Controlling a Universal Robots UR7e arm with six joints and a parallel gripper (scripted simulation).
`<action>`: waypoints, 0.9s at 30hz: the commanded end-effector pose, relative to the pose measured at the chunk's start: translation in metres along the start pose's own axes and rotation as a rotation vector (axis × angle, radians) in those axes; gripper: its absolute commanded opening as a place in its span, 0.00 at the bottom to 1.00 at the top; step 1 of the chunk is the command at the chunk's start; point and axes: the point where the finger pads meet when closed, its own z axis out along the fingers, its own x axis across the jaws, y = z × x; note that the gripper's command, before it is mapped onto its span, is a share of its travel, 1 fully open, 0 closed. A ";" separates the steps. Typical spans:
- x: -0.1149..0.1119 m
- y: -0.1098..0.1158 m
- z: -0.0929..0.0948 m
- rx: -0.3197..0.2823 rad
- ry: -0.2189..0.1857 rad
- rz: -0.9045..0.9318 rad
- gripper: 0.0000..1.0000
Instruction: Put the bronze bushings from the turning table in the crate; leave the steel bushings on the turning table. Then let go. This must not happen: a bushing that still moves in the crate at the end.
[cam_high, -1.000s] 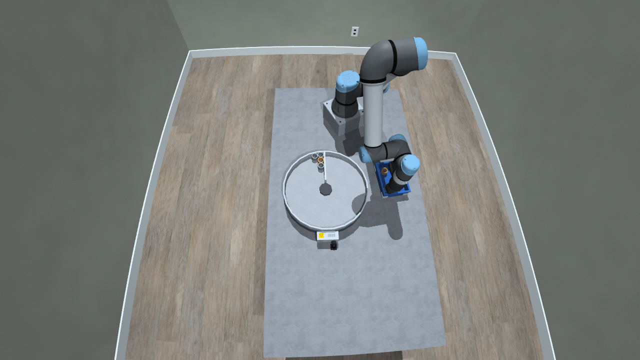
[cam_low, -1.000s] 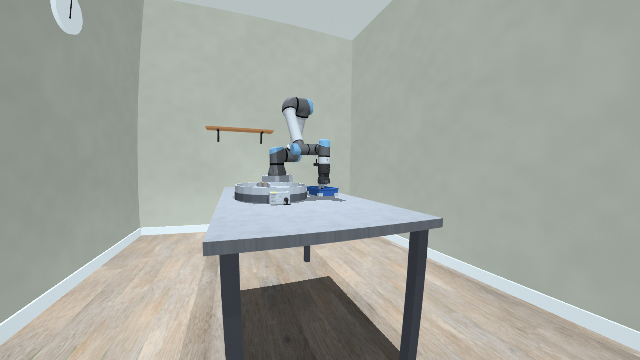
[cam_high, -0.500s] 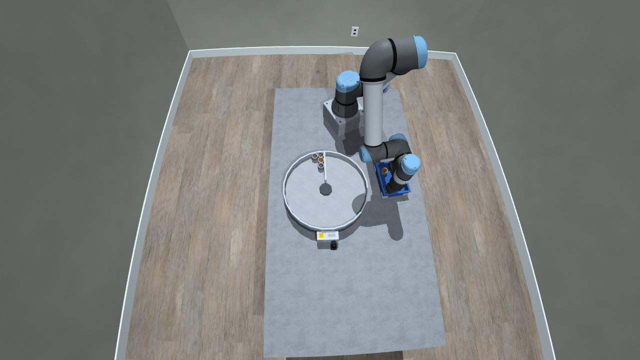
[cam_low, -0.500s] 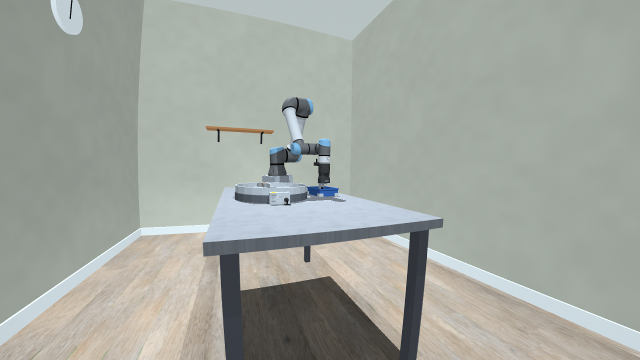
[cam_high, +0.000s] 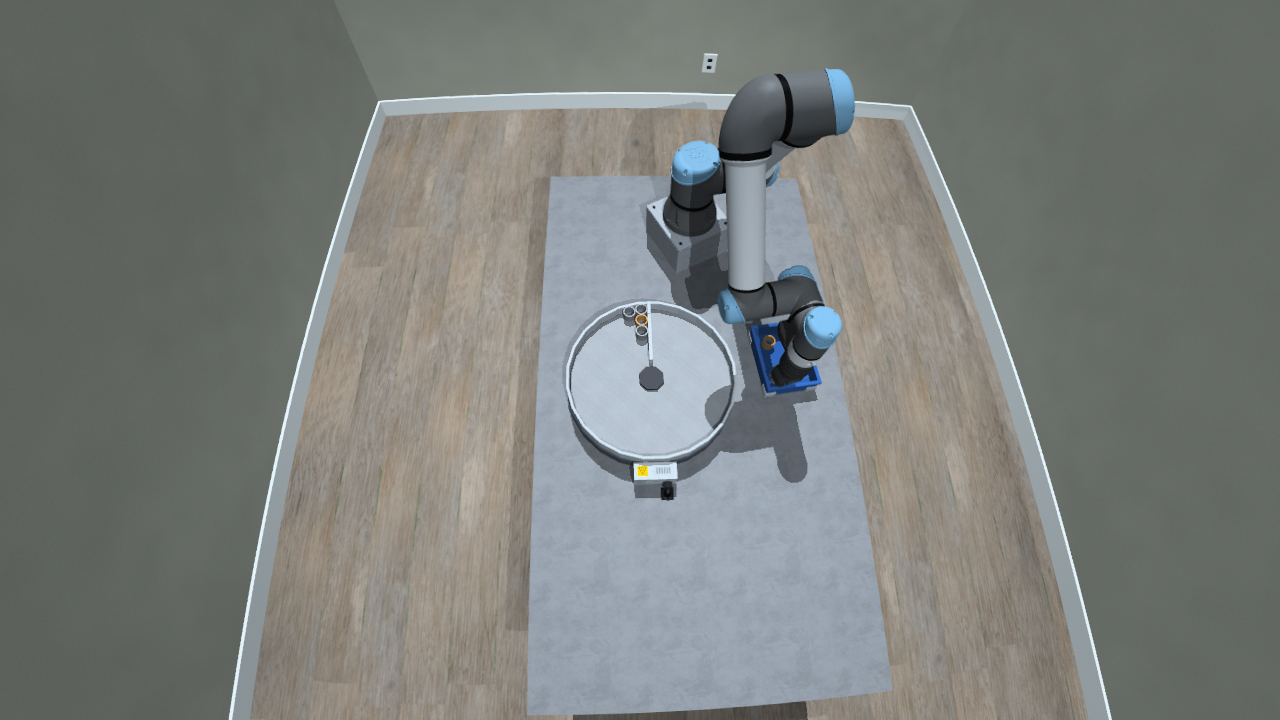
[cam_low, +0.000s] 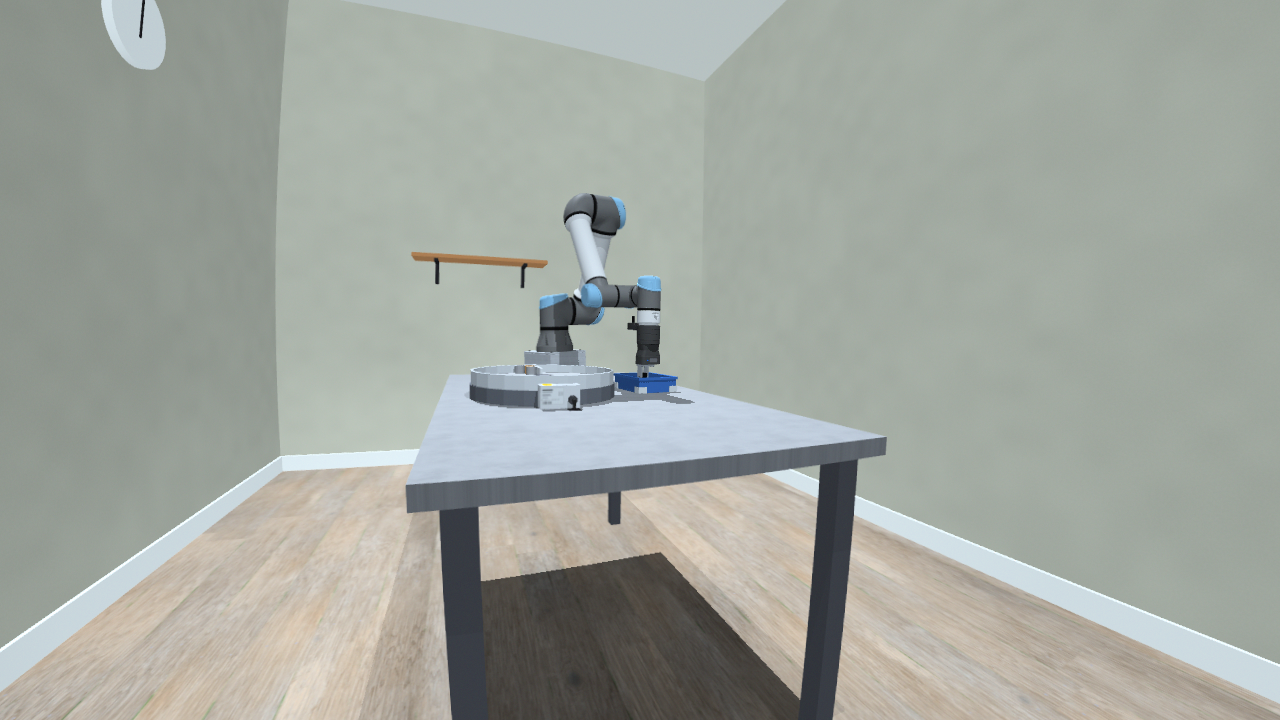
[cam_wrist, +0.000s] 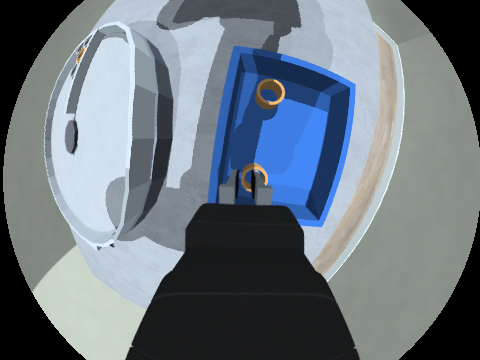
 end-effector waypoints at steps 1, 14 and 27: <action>0.000 0.001 -0.002 -0.002 0.000 0.000 0.42; 0.000 0.001 -0.006 -0.002 0.000 0.000 0.42; -0.001 0.001 -0.012 -0.002 0.000 0.000 0.42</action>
